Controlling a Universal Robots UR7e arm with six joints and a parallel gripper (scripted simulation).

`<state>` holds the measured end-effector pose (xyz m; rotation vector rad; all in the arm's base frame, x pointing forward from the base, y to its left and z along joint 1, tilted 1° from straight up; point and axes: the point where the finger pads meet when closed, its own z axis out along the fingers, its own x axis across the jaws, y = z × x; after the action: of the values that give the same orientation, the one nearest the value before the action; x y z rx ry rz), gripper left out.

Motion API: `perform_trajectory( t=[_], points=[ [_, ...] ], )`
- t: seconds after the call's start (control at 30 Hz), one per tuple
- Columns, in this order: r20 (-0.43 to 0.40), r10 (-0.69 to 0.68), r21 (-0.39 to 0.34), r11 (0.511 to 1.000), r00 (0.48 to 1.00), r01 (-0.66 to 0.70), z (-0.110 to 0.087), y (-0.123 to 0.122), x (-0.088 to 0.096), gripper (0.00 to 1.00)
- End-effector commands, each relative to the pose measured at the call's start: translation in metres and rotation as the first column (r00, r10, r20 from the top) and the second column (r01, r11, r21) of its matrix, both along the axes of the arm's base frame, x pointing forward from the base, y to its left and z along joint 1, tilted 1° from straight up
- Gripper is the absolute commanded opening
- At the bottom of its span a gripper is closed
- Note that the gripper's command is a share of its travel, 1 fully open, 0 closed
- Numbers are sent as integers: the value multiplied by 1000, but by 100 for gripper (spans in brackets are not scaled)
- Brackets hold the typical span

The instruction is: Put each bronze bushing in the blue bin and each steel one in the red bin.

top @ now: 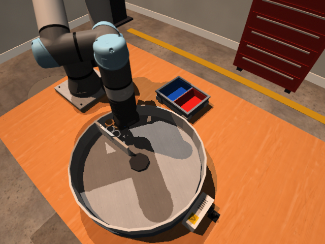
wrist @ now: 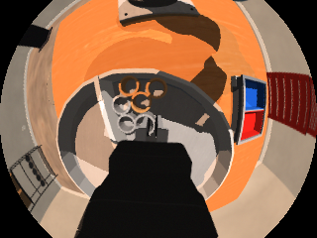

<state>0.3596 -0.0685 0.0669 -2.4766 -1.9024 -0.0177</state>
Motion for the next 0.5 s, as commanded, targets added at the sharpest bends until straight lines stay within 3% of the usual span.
perform_trajectory(
  t=[0.0, 0.47],
  points=[
    [1, 0, -1, 1000, 1000, 0, 2, 0, 0, 0],
    [1, 0, -1, 1000, 1000, 0, 5, 0, 0, 0]
  ],
)
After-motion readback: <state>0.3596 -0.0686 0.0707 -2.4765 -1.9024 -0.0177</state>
